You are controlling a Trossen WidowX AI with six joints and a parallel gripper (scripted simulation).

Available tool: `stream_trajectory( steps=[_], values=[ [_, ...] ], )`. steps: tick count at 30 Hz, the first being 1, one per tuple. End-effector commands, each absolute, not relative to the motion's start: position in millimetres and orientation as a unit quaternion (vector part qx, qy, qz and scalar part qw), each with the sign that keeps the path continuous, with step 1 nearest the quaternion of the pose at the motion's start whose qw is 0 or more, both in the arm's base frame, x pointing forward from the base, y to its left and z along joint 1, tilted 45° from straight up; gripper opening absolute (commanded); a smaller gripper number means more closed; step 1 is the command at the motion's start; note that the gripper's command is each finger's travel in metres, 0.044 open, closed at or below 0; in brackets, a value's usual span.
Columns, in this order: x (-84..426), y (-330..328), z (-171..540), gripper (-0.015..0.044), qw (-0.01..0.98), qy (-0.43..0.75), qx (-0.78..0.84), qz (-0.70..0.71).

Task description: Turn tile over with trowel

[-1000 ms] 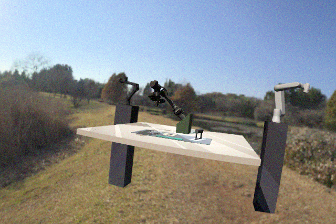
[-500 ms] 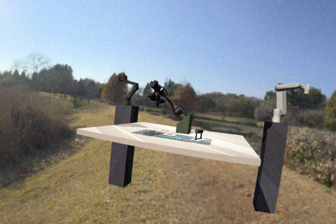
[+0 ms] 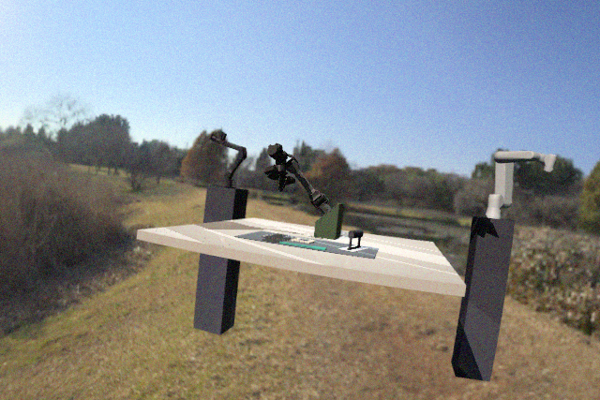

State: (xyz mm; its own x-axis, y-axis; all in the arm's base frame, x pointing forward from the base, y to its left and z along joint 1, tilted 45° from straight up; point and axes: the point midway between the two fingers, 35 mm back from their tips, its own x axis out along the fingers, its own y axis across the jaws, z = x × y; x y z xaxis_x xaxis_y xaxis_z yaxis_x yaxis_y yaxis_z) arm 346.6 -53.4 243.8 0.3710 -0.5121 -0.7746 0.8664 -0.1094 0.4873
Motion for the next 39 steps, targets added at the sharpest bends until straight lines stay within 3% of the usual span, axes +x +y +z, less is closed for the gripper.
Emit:
stream_trajectory(
  steps=[1,2,6,21,31,39],
  values=[
    [347,-53,244,0.01,0.645,0.171,0.519,-0.534],
    [347,-53,244,0.01,0.645,0.171,0.519,-0.534],
    [347,-53,244,0.0,0.645,0.171,0.519,-0.534],
    [347,-53,244,0.0,0.645,0.171,0.519,-0.534],
    [355,-43,232,0.0258,0.655,0.196,0.498,-0.533],
    [385,-2,184,0.027,0.691,0.289,0.408,-0.522]
  ],
)
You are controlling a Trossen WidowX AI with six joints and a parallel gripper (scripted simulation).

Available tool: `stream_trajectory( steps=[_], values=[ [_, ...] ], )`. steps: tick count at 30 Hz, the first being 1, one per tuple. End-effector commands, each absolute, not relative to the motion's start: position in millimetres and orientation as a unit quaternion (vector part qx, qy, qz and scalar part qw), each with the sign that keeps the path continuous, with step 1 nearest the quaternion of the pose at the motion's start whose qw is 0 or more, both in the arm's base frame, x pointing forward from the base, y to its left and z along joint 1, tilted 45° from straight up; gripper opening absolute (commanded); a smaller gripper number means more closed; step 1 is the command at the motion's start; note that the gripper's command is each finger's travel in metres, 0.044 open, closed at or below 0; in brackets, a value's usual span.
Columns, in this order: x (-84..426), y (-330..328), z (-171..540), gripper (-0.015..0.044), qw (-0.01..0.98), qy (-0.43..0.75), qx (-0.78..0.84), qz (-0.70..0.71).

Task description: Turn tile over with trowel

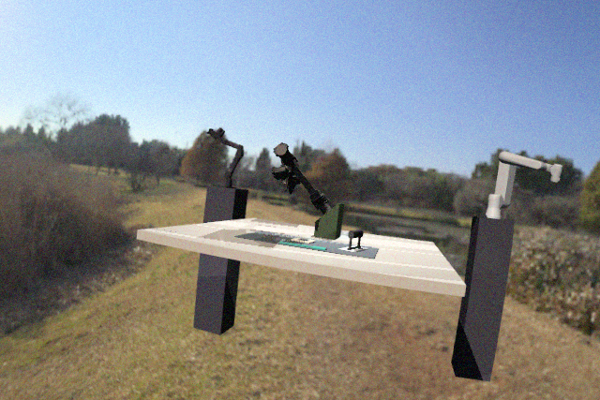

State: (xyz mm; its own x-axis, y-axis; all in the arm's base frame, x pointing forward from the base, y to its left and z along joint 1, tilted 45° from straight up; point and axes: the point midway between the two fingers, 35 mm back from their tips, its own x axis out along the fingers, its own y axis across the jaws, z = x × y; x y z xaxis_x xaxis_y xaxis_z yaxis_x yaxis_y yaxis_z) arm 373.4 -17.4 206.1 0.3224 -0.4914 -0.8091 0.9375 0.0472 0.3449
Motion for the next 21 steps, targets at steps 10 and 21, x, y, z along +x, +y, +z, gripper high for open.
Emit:
stream_trajectory(
  steps=[10,21],
  values=[
    [413,47,114,0.027,0.722,0.393,0.277,-0.498],
    [420,99,30,0.027,0.735,0.487,0.121,-0.457]
  ],
)
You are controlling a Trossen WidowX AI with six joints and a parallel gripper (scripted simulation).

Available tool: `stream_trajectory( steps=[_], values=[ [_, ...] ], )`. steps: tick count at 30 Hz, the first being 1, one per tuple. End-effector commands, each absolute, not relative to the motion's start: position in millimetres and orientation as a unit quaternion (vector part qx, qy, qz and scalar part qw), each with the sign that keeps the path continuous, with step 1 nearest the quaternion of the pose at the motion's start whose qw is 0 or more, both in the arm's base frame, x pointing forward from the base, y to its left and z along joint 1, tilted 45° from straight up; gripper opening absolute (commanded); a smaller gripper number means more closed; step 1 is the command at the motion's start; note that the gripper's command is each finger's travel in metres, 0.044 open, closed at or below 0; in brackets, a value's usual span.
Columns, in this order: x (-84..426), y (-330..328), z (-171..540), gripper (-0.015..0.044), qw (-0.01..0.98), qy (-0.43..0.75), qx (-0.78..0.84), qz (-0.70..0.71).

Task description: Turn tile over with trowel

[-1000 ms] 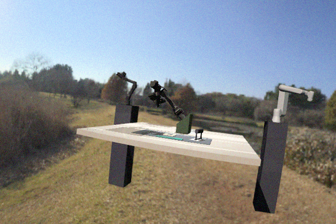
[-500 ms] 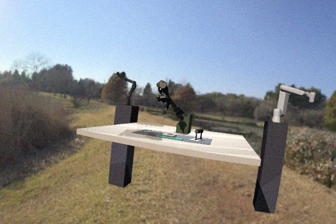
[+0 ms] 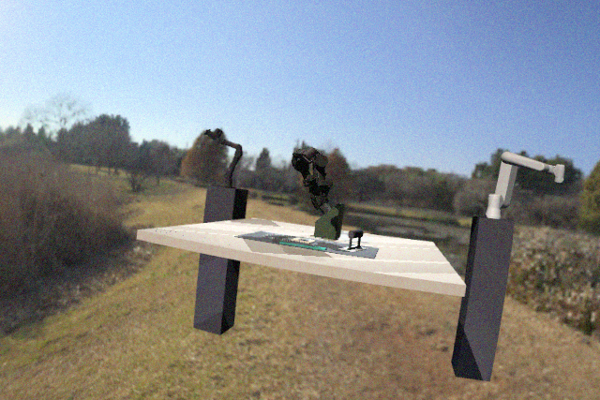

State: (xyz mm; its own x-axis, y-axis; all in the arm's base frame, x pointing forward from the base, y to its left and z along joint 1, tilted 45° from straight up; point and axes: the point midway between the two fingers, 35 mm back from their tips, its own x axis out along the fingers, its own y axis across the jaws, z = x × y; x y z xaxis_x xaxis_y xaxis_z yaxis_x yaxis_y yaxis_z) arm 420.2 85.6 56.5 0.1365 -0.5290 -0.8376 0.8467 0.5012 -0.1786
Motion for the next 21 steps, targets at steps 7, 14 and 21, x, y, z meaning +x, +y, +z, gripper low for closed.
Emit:
stream_trajectory(
  steps=[7,14,21],
  values=[
    [412,128,-28,0.027,0.729,0.537,0.019,-0.423],
    [394,151,-87,0.027,0.713,0.579,-0.085,-0.385],
    [373,164,-134,0.027,0.693,0.606,-0.166,-0.353]
  ],
)
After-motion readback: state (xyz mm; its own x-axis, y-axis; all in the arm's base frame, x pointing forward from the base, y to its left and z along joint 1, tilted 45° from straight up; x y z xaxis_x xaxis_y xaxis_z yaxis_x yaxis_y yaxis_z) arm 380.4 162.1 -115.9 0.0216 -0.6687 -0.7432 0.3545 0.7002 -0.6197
